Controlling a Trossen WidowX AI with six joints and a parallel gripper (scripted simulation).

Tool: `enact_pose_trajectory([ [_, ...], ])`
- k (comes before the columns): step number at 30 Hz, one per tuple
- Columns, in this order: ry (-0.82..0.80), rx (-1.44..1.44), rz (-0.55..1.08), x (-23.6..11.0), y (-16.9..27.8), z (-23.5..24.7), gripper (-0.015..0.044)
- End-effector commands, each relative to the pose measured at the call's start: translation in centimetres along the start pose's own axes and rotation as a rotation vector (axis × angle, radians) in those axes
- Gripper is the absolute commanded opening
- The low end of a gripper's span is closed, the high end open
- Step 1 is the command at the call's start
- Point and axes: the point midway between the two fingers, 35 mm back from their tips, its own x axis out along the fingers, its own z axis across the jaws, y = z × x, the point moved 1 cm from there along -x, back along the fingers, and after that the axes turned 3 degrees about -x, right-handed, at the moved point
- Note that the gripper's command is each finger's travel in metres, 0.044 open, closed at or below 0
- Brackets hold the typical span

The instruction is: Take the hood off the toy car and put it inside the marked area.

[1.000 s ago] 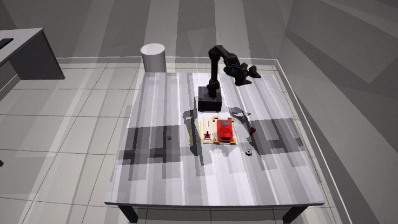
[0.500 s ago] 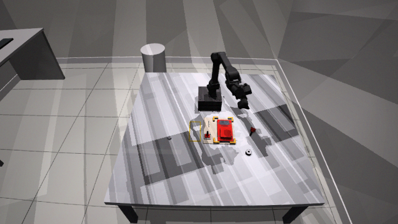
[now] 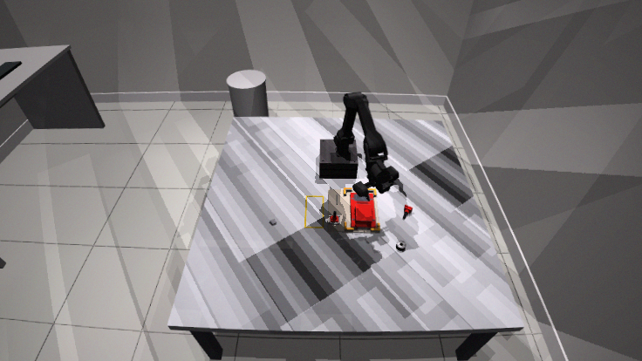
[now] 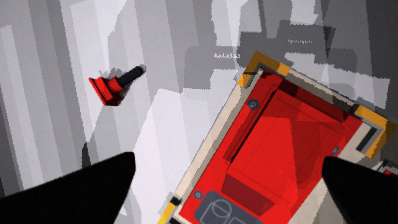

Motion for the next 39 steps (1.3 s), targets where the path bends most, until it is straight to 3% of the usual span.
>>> enact_pose_trajectory([
  [1,0.21,0.475,0.11,4.4,2.2,-4.3,0.044],
  [39,0.212,0.48,0.111,6.7,2.8,-4.6,0.044],
])
